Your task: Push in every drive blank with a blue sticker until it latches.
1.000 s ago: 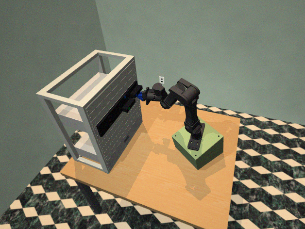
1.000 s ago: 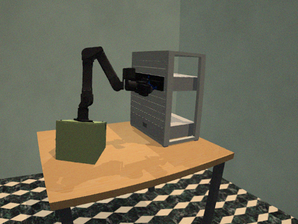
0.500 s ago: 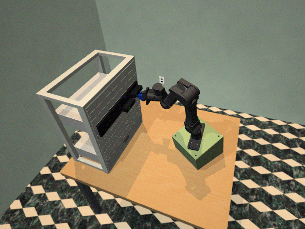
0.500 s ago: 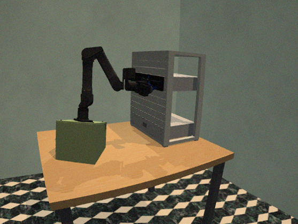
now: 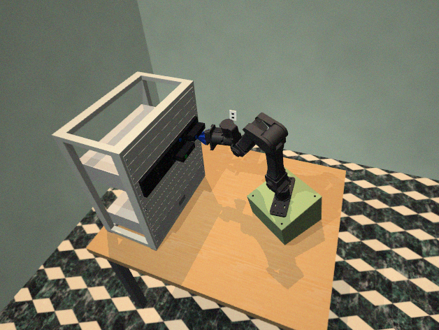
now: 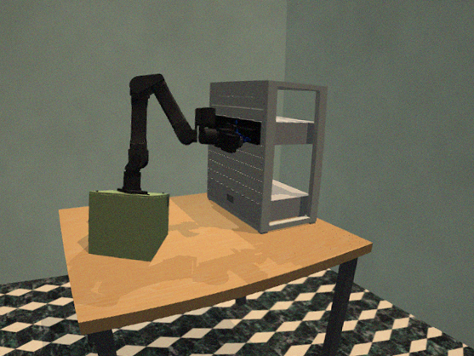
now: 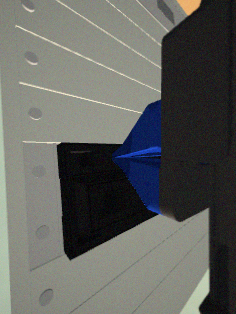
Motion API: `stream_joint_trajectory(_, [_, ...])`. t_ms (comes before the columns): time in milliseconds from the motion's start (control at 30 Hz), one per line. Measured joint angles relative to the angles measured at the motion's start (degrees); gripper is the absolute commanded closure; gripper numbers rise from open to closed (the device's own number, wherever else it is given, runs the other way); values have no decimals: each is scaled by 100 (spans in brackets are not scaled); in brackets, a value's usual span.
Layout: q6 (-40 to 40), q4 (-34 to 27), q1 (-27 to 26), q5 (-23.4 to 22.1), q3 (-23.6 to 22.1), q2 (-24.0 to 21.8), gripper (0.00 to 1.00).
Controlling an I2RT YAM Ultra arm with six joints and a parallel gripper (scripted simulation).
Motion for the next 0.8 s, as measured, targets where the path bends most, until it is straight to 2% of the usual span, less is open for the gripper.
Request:
stream_joint_trajectory(633, [0, 0, -7, -7, 0, 0, 100])
stream_joint_trajectory(800, [33, 103, -251, 46, -269, -238, 100])
